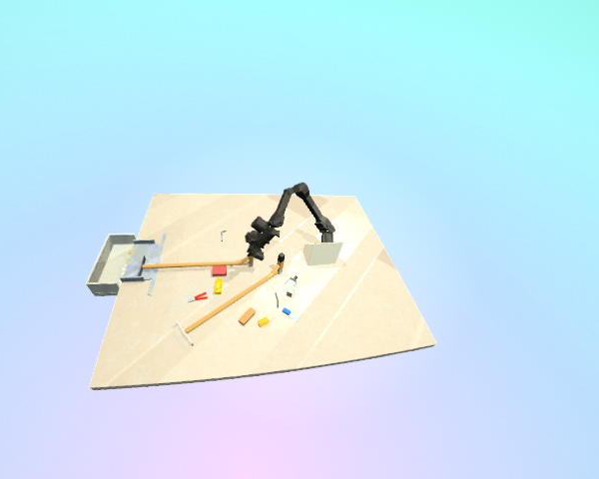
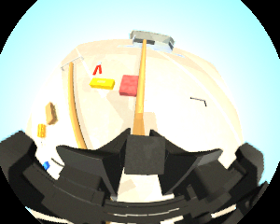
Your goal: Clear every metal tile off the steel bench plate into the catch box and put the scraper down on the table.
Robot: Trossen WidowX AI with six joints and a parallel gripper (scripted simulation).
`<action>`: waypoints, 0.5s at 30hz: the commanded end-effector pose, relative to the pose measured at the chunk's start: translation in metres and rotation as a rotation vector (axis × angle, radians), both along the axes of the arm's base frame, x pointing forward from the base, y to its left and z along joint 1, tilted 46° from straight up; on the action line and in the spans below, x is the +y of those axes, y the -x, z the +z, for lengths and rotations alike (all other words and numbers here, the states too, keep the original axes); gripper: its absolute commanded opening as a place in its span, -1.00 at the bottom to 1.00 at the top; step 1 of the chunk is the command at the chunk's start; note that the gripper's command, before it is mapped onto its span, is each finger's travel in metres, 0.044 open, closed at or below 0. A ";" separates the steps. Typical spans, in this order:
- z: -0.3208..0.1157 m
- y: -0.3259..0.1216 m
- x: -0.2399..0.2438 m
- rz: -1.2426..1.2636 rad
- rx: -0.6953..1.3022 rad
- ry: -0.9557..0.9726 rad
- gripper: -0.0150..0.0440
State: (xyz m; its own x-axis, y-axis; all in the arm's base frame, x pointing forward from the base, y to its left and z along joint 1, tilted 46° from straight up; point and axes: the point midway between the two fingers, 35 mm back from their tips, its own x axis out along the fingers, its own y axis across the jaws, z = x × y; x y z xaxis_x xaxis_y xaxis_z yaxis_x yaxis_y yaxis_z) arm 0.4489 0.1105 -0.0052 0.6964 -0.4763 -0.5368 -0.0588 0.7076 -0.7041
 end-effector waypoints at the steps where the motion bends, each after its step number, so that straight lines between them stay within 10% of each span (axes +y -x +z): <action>1: 0.000 0.008 0.004 0.011 -0.002 -0.004 -0.49; 15: -0.002 0.029 0.003 0.012 -0.001 -0.004 -0.49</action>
